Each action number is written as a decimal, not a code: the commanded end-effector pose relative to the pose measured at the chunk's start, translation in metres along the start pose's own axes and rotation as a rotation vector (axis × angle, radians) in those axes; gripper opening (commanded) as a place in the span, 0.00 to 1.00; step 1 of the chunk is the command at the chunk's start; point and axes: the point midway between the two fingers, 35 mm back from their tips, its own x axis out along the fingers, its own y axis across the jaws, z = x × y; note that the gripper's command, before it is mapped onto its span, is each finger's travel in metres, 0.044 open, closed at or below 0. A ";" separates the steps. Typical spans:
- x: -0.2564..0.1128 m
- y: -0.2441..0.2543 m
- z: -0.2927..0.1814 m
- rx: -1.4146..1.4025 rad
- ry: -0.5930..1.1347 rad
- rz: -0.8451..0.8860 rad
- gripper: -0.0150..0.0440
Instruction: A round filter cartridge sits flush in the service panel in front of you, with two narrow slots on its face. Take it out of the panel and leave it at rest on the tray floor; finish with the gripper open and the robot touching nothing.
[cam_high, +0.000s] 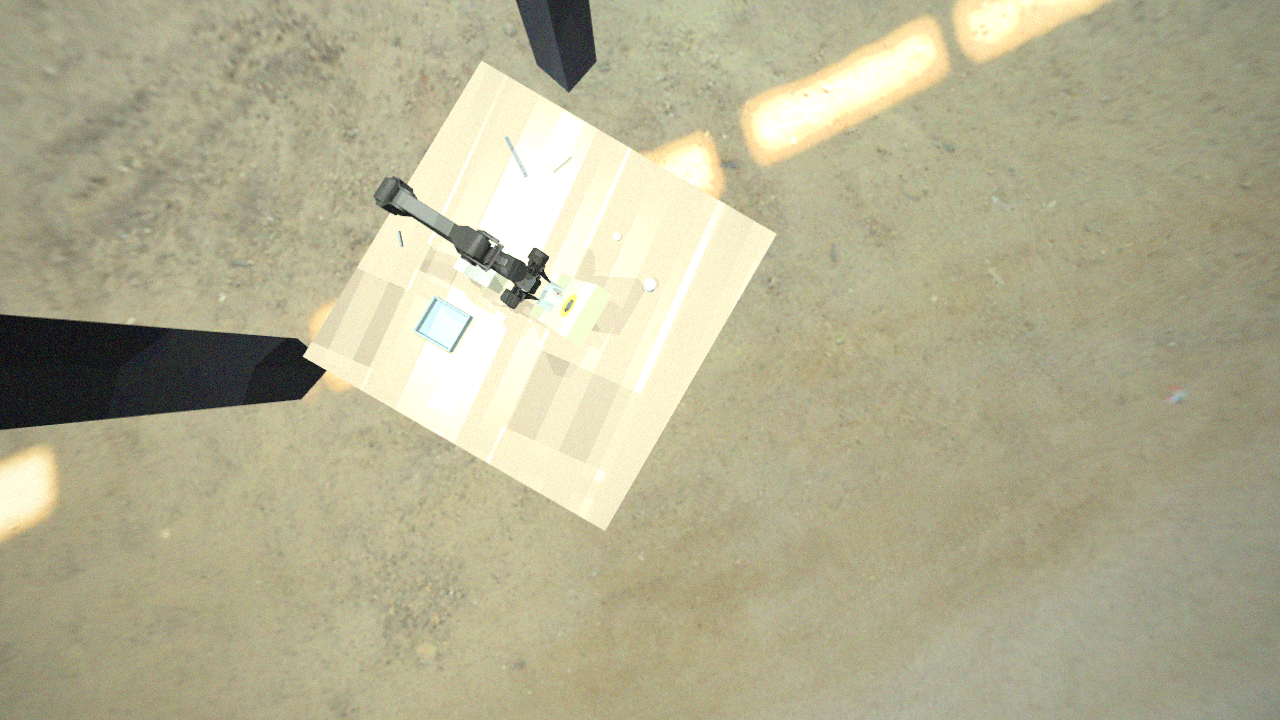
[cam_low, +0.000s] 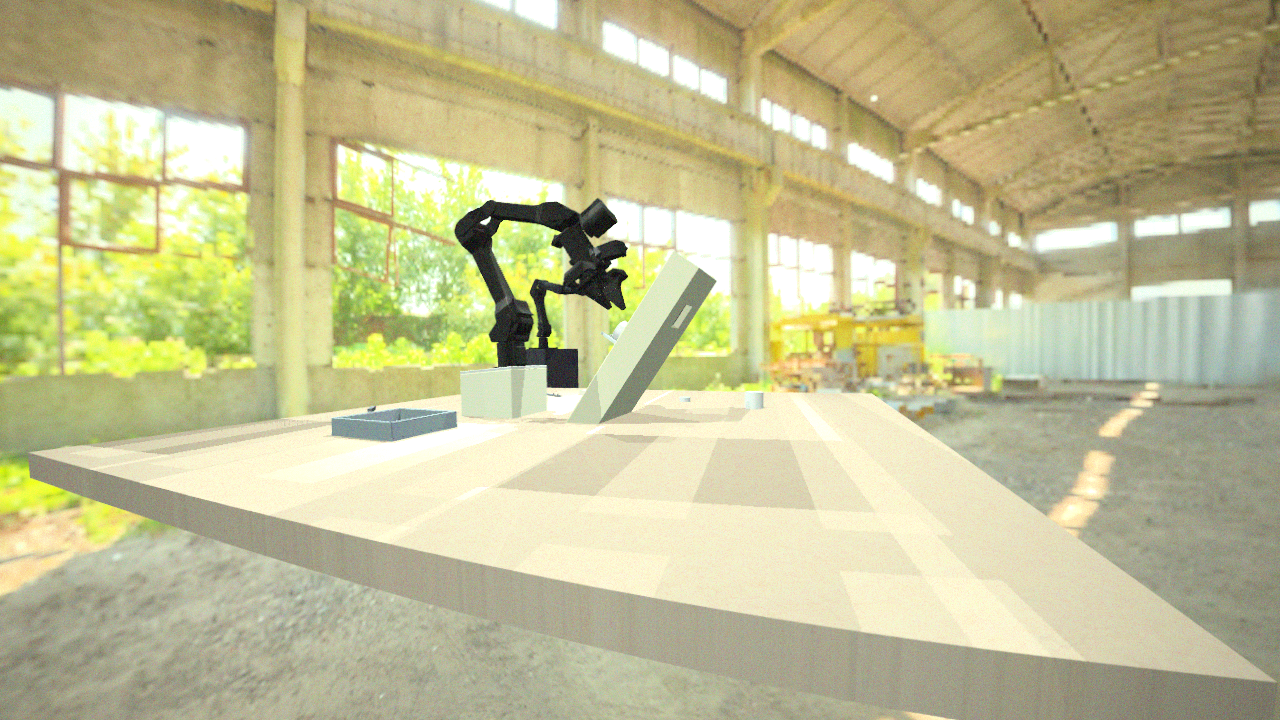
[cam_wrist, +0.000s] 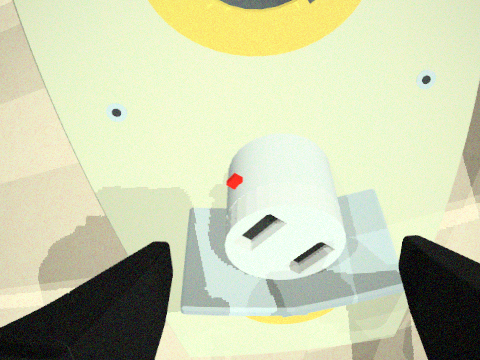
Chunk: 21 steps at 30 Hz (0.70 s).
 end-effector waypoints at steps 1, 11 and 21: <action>0.007 -0.002 -0.013 -0.094 0.053 -0.006 0.77; 0.019 -0.002 -0.012 -0.094 0.052 -0.006 0.77; 0.036 -0.002 -0.013 -0.094 0.051 -0.006 0.77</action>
